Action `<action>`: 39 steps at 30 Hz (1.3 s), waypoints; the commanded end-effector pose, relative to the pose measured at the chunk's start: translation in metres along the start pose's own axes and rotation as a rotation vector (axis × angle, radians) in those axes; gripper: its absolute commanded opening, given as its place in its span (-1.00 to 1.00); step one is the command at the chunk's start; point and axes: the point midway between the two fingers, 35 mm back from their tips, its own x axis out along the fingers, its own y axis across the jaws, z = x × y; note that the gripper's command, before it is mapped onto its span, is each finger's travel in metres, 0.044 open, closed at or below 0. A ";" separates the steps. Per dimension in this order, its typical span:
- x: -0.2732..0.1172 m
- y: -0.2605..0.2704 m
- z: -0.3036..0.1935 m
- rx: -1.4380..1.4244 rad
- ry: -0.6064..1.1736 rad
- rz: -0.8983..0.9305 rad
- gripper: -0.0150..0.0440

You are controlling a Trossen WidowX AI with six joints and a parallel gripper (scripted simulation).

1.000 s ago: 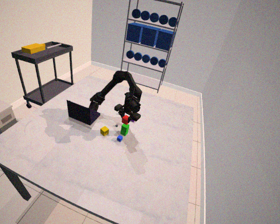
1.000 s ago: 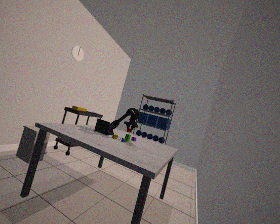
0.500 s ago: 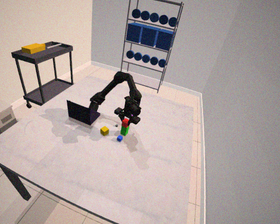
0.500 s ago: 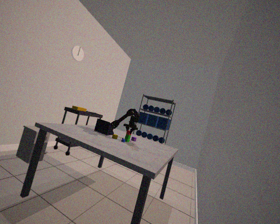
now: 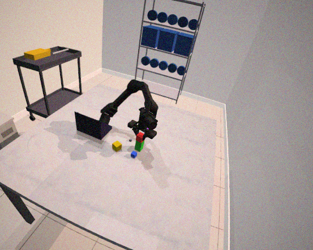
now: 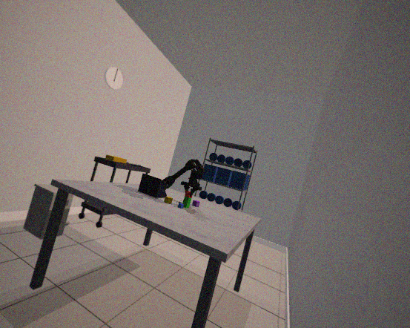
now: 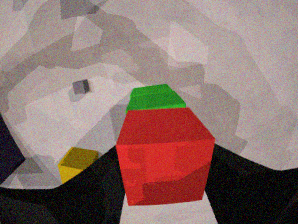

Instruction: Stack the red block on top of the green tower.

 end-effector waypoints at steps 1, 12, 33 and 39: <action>0.000 0.000 0.001 0.002 -0.004 -0.004 -0.49; 0.000 0.000 0.000 0.002 0.000 0.000 -0.14; 0.000 0.000 0.000 0.002 0.000 0.000 1.00; 0.000 0.000 0.000 0.002 0.000 0.000 1.00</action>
